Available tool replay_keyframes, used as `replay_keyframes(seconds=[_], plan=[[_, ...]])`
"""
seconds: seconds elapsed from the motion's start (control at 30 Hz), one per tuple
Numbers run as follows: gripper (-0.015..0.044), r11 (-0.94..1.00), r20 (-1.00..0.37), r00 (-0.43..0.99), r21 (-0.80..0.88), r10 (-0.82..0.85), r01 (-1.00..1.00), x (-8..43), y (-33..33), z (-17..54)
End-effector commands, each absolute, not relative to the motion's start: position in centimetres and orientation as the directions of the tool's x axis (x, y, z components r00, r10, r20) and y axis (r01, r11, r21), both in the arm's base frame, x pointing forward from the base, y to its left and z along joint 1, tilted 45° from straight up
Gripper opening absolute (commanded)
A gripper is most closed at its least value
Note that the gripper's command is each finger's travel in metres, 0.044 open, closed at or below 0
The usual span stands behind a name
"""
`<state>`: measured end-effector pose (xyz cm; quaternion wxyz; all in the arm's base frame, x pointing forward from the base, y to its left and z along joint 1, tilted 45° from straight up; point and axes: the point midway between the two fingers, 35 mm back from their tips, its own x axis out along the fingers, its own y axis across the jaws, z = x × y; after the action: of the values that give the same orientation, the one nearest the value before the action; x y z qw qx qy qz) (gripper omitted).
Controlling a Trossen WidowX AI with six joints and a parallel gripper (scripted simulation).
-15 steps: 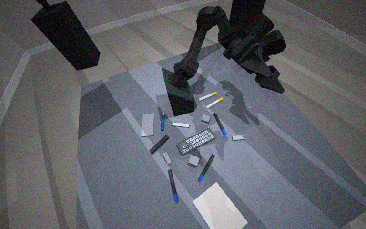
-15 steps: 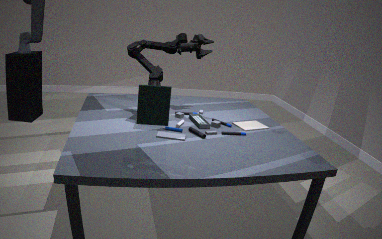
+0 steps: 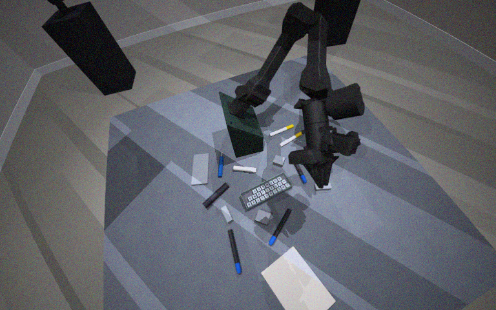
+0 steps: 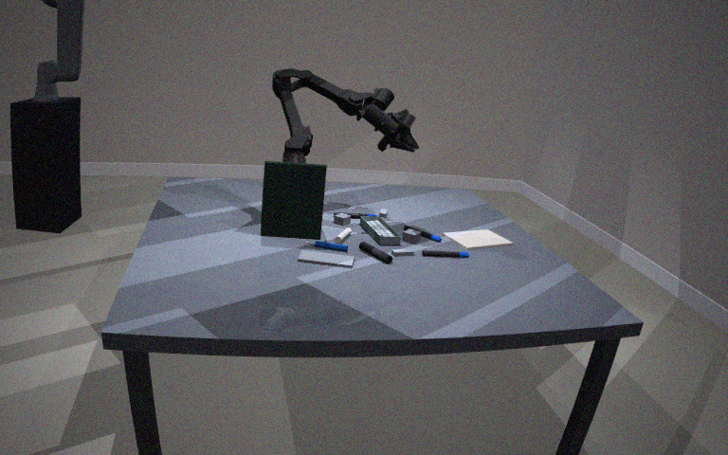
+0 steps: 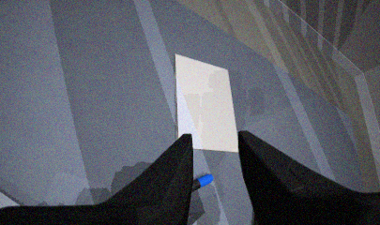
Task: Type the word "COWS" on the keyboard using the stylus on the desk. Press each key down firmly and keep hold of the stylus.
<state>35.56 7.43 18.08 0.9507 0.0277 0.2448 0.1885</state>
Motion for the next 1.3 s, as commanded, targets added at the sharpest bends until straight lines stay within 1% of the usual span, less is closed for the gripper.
replay_keyframes(seconds=[0.0,0.03,0.2,0.33,0.4,0.8,1.0,1.27], plan=[[0.002,0.876,-0.584,0.656,0.258,0.477,-0.408,34.8,10.0,13.2],[0.0,0.859,-0.617,0.602,0.296,0.506,-0.419,34.3,10.7,11.7],[0.0,0.766,-0.72,0.298,0.497,0.626,-0.408,30.9,14.1,5.2],[0.0,0.695,-0.722,0.044,0.646,0.691,-0.316,27.2,16.2,1.0],[0.0,0.675,-0.708,-0.031,0.685,0.706,-0.274,25.9,16.8,0.0],[0.0,0.673,-0.706,-0.04,0.689,0.707,-0.268,25.9,16.7,-0.3],[0.0,0.674,-0.708,-0.04,0.688,0.705,-0.269,27.5,12.7,-4.3],[0.0,0.674,-0.707,-0.04,0.688,0.706,-0.269,27.5,12.6,-4.5]])
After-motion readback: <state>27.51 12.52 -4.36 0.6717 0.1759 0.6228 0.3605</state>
